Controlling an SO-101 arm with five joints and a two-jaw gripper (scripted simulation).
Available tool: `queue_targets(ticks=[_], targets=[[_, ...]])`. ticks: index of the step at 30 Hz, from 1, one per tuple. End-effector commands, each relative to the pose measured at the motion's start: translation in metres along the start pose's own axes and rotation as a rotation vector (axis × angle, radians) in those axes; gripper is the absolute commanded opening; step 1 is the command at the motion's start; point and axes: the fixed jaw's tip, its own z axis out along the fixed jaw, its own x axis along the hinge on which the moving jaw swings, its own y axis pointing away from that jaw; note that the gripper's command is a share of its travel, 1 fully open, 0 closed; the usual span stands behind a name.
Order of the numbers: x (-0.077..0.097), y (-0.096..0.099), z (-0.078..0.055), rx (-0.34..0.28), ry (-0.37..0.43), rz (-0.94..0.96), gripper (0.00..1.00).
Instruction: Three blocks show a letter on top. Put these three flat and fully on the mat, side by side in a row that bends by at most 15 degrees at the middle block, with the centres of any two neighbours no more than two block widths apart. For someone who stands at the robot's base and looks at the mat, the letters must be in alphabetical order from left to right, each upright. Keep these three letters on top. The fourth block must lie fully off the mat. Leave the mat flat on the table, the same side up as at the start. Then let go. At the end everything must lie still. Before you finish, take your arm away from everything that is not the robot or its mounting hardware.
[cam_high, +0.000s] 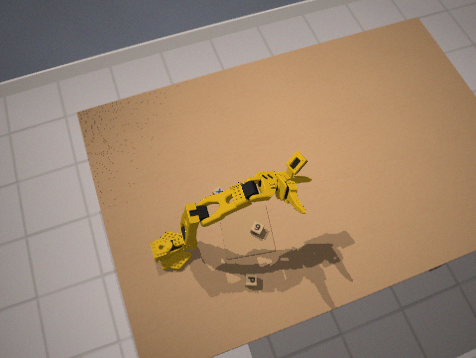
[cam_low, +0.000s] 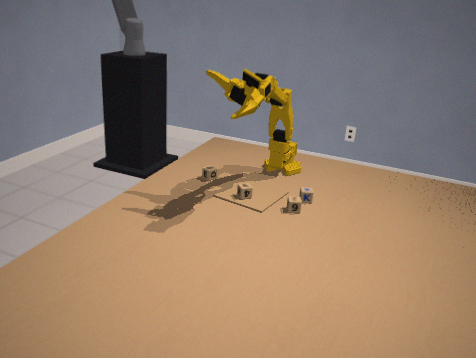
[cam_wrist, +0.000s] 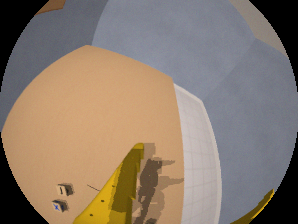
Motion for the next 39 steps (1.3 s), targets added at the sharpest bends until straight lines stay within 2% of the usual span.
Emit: queue_targets(ticks=[1,34,35,39], targets=[[-0.001,-0.001,-0.001,0.002,-0.004,0.001,1.00],[-0.001,-0.001,-0.001,0.002,-0.004,0.001,1.00],[0.021,0.010,0.011,-0.041,0.083,0.001,1.00],[0.016,0.008,0.007,-0.032,0.064,0.001,1.00]])
